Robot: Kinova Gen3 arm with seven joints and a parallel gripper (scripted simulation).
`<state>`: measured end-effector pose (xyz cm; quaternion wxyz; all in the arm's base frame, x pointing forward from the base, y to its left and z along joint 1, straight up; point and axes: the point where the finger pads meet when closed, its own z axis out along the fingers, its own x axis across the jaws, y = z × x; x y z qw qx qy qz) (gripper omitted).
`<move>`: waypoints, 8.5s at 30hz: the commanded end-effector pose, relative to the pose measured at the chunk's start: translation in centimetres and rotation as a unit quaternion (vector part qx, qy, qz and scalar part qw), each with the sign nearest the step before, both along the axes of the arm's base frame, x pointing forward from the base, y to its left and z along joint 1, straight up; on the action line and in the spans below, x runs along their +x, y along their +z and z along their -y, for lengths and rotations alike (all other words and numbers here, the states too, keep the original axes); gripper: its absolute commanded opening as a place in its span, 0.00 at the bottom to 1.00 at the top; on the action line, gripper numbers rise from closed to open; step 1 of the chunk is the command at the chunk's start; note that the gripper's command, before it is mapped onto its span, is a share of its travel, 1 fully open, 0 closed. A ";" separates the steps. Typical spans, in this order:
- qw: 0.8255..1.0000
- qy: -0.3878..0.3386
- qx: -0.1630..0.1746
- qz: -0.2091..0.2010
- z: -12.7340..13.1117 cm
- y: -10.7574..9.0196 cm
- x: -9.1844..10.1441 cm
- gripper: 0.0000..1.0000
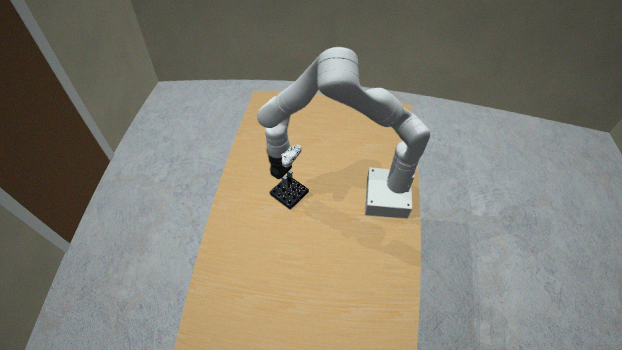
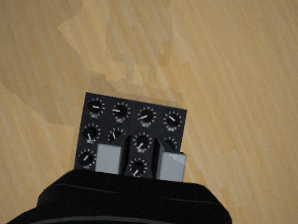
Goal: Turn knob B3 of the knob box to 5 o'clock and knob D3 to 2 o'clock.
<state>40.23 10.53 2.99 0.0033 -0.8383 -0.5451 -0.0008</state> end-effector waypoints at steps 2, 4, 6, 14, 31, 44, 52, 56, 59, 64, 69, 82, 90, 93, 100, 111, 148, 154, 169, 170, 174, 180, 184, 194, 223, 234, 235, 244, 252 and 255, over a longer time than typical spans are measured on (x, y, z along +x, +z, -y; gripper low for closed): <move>1.000 0.000 0.000 0.001 0.0 0.1 0.1 0.46; 1.000 0.000 0.000 0.001 0.0 0.1 0.1 0.46; 1.000 0.000 0.000 0.001 0.0 0.1 0.1 0.46; 1.000 0.000 0.000 0.001 0.0 0.1 0.1 0.46; 1.000 0.000 0.000 0.000 0.0 -0.5 0.1 0.46; 1.000 0.000 0.000 0.000 -0.1 -1.7 0.1 0.46; 1.000 0.000 0.000 0.000 -0.1 -2.8 0.1 0.46; 1.000 0.000 0.000 0.000 -0.1 -3.3 0.1 0.46; 1.000 0.000 0.000 0.000 -0.1 -3.6 0.1 0.46; 1.000 0.000 0.000 0.000 -0.1 -3.8 0.1 0.46; 1.000 0.000 0.000 0.000 -0.1 -4.1 0.1 0.46; 1.000 0.000 0.000 0.000 -0.1 -4.3 0.1 0.46; 1.000 0.000 0.000 0.000 -0.1 -4.3 0.1 0.46; 1.000 0.000 0.000 0.000 -0.1 -4.3 0.1 0.46; 1.000 0.000 0.000 0.000 -0.1 -4.3 0.1 0.46; 1.000 0.000 0.000 0.000 -0.1 -4.3 0.1 0.46; 1.000 0.000 0.000 0.000 -0.1 -5.7 0.1 0.46; 1.000 0.000 0.000 0.000 -0.1 -5.7 0.1 0.46; 1.000 0.000 0.000 0.000 -0.1 -5.7 0.1 0.46; 1.000 0.000 0.000 0.000 -0.1 -5.7 0.1 0.46; 1.000 0.000 0.000 0.000 -0.1 -5.7 0.1 0.46; 1.000 0.000 0.000 0.000 -0.1 -5.7 0.1 0.46; 1.000 0.000 0.000 0.000 -0.1 -5.7 0.1 0.30; 1.000 0.000 0.000 0.000 -0.1 -5.7 0.1 0.30; 1.000 -0.002 0.000 0.000 -0.1 -5.7 0.1 0.30; 1.000 -0.014 0.000 0.000 -0.1 -5.7 0.1 0.30; 1.000 -0.017 0.000 0.000 -0.1 -5.7 0.1 0.30; 0.999 -0.048 0.000 0.000 -0.1 -5.7 0.1 0.30; 0.997 -0.079 0.000 0.000 -0.1 -5.7 0.1 0.30; 0.995 -0.097 0.000 0.000 -0.1 -5.7 0.1 0.30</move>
